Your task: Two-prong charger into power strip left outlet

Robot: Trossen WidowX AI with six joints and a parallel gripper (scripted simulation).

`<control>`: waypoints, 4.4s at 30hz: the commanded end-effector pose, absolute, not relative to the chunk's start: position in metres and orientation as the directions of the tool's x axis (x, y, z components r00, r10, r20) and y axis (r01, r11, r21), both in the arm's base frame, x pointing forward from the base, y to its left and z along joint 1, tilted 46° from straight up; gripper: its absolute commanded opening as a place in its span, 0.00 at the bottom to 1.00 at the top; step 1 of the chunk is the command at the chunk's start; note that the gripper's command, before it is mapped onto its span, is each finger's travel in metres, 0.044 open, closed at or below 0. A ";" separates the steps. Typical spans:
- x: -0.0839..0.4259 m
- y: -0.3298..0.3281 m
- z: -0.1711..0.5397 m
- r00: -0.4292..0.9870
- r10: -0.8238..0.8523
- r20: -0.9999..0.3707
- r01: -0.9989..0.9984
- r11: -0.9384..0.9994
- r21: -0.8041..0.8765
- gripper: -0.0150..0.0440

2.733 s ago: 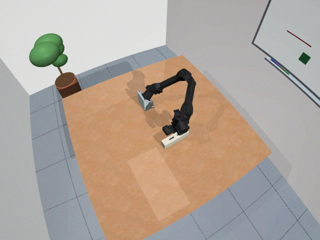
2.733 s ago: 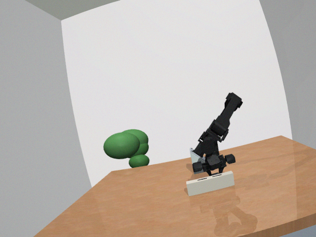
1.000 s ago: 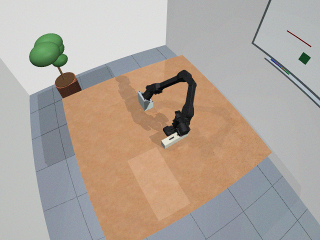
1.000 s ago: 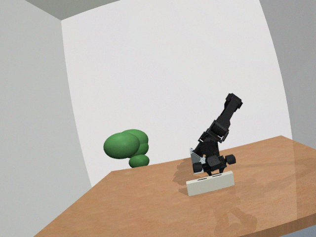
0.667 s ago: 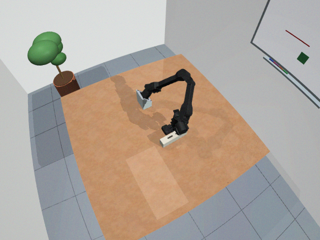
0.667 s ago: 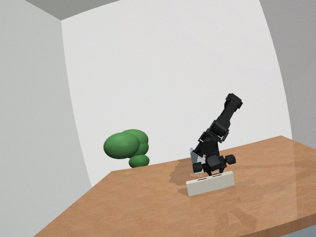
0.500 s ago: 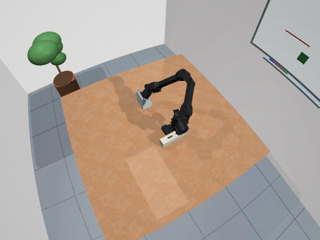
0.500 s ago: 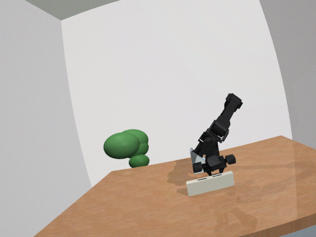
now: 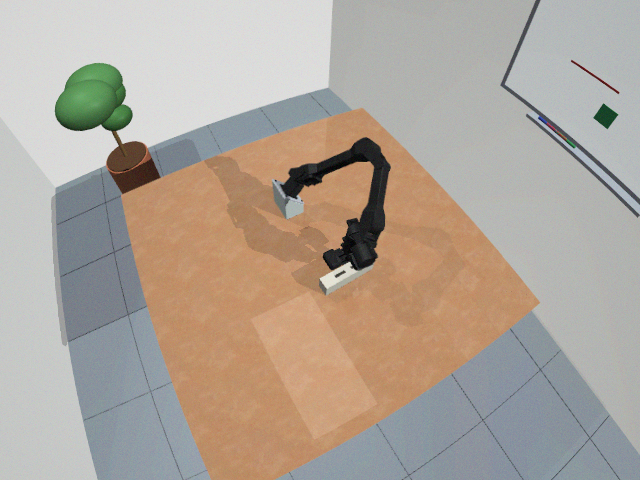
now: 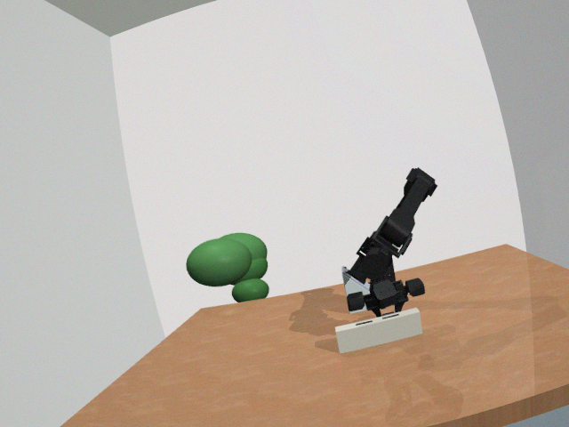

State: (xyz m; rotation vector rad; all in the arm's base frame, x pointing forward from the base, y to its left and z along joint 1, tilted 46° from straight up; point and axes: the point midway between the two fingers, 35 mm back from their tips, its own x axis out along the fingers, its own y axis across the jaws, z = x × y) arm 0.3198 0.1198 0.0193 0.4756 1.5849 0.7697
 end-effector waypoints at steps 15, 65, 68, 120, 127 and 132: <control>0.326 0.121 0.022 -0.145 0.696 -0.703 -0.147 0.688 0.711 0.25; 0.320 0.120 0.020 -0.168 0.690 -0.704 -0.127 0.693 0.710 0.25; 0.320 0.120 0.020 -0.168 0.690 -0.704 -0.127 0.693 0.710 0.25; 0.312 0.118 0.019 -0.153 0.694 -0.704 -0.140 0.689 0.711 1.00; 0.310 0.118 0.019 -0.150 0.695 -0.703 -0.143 0.689 0.711 1.00; 0.308 0.118 0.019 -0.147 0.695 -0.703 -0.145 0.688 0.711 1.00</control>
